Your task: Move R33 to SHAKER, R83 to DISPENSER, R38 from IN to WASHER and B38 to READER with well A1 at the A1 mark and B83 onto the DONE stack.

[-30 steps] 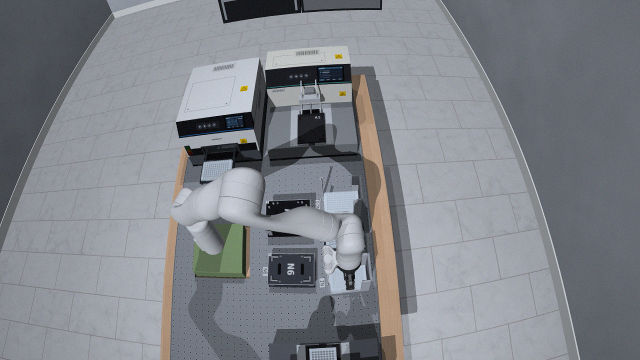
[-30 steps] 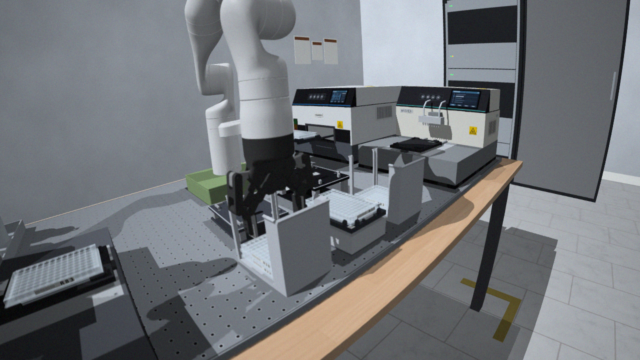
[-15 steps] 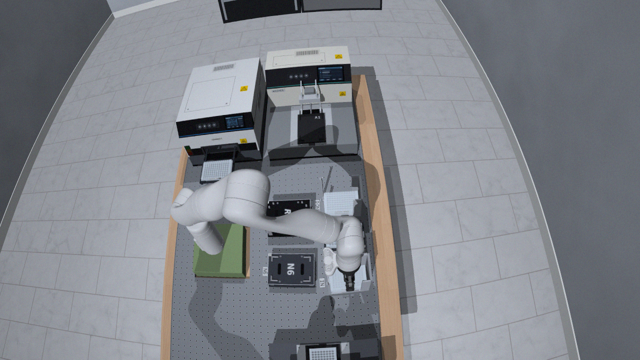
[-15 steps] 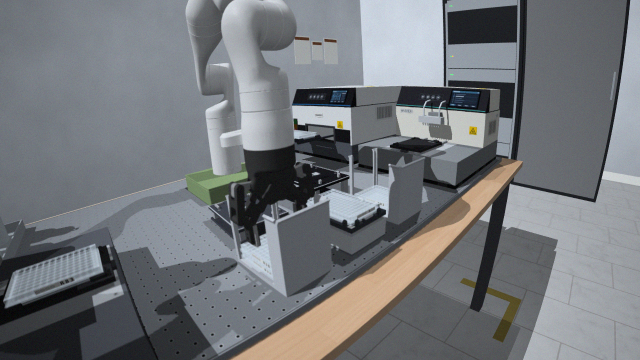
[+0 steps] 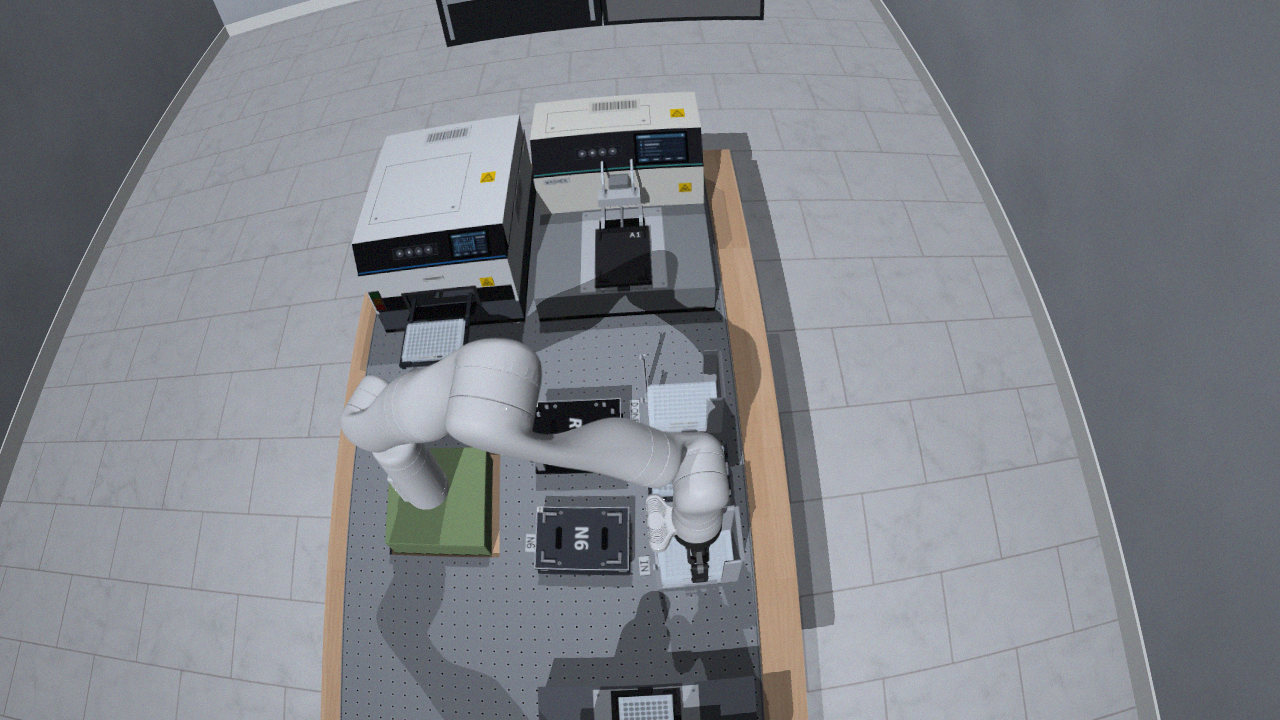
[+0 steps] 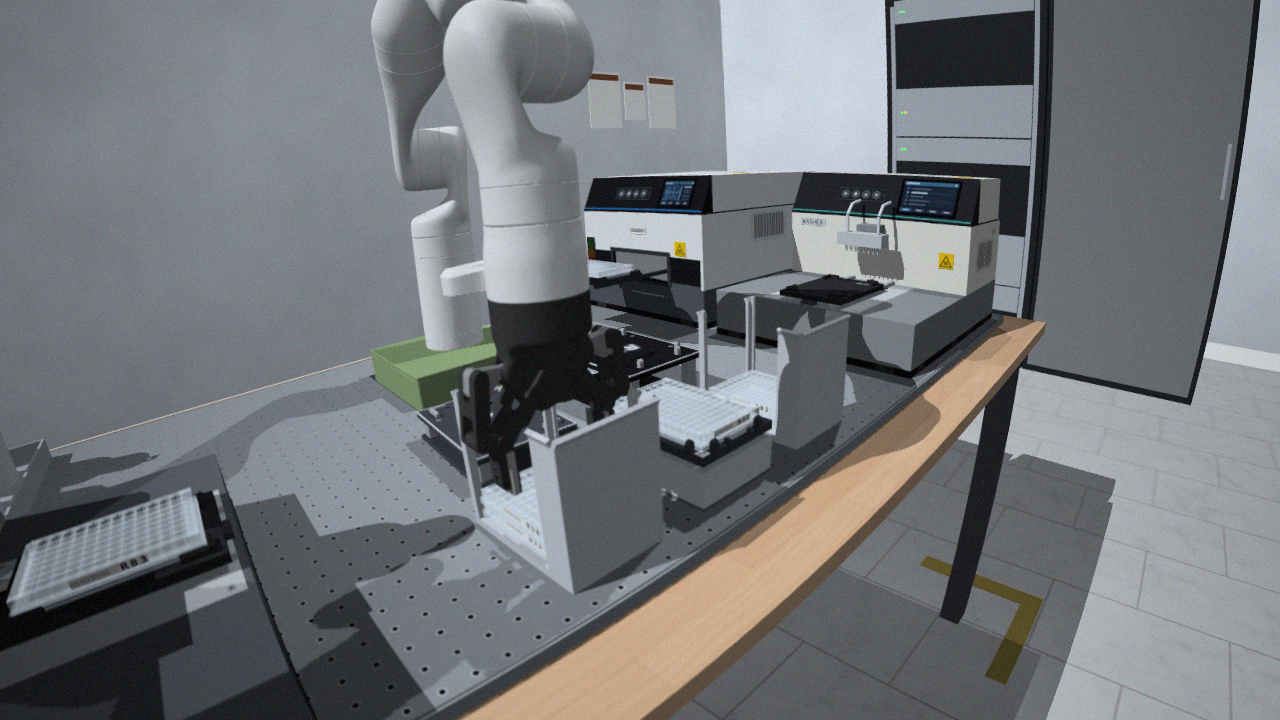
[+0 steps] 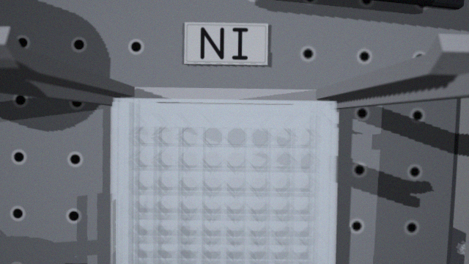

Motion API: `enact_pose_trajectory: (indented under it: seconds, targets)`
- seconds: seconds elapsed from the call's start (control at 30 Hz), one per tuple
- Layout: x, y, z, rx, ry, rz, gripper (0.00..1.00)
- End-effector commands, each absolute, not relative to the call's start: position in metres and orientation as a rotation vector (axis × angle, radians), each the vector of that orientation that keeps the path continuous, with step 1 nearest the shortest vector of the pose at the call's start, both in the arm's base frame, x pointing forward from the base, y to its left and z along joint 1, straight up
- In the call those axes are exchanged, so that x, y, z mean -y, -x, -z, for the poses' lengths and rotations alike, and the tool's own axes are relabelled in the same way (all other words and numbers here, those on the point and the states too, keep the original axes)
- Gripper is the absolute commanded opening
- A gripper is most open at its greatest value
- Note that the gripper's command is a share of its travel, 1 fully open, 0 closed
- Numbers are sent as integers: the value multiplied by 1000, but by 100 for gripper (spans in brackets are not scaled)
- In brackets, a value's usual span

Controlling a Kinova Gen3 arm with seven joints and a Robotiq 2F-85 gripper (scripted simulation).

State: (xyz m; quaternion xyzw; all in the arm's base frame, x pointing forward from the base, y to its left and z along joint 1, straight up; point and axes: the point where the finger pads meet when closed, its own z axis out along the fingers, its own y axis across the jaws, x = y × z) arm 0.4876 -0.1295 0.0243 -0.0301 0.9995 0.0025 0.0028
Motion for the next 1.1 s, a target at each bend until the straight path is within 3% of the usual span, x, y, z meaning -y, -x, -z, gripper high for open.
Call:
enact_pose_trajectory:
  seconds: [0.0, 1.07]
  targets:
    - [130, -488, -24, -3134, 91, -8, 100]
    - [129, -486, -5, -3138, 84, -9, 100]
